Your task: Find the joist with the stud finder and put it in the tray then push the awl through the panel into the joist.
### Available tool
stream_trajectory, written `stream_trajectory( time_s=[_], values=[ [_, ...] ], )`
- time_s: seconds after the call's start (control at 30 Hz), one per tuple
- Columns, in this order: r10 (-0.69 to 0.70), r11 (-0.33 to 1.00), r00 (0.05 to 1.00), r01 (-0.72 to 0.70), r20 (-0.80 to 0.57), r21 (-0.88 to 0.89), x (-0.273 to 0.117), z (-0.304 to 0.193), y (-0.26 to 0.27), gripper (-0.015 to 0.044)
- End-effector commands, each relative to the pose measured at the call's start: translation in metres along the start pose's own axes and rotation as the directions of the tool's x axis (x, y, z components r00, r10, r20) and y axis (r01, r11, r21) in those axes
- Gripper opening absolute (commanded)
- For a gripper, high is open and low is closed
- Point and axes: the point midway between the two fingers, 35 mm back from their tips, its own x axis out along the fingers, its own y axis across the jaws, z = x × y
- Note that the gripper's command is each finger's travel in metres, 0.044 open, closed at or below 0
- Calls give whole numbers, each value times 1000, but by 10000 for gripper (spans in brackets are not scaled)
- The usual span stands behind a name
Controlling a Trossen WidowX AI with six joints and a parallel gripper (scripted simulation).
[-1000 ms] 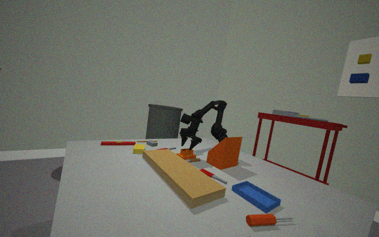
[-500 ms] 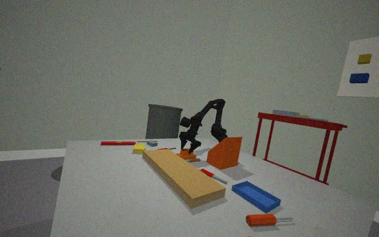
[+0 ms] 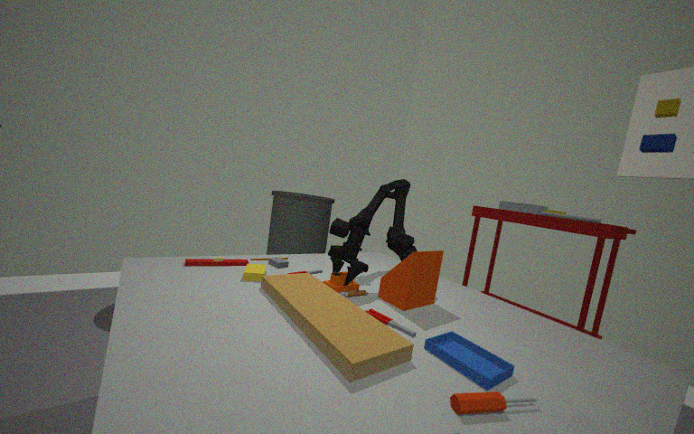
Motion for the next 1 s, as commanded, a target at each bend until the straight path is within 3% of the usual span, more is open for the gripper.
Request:
stream_trajectory(
  time_s=[0.0,0.83,0.97],
  values=[
    [8,1000,1000,-8,-3,-6,2,-1,2,335],
    [8,1000,1000,-8,-3,-6,2,-1,2,168],
    [14,1000,1000,-14,-4,-3,-3,2,3,63]
  ],
)
